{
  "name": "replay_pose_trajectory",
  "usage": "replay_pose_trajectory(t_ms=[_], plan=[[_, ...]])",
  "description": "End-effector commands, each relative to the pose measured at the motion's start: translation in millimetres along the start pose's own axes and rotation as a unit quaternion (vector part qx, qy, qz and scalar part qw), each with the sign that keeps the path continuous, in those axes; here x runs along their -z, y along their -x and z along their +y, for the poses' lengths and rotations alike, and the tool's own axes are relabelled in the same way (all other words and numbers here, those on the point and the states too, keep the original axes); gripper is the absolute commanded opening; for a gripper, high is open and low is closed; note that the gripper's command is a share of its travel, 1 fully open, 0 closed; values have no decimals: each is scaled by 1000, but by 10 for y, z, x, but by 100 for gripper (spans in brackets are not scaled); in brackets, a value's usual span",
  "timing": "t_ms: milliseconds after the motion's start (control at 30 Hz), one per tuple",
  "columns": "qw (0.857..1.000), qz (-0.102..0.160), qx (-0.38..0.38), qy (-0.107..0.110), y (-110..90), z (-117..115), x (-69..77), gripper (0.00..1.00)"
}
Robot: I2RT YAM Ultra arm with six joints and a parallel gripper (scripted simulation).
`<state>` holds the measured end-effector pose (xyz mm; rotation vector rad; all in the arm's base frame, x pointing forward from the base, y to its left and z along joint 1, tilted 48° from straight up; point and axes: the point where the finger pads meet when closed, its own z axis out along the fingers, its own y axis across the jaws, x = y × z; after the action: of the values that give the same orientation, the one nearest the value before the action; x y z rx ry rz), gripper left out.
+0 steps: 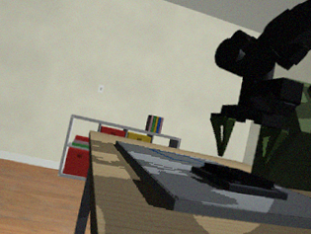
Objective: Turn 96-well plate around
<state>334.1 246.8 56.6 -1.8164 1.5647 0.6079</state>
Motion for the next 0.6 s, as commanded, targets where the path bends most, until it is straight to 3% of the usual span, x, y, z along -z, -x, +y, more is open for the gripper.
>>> replay_pose_trajectory(t_ms=[0, 567], plan=[[1000, -4, -1, -15, 11, -82, 22, 100], [1000, -4, -1, -15, 13, -89, -228, 100]])
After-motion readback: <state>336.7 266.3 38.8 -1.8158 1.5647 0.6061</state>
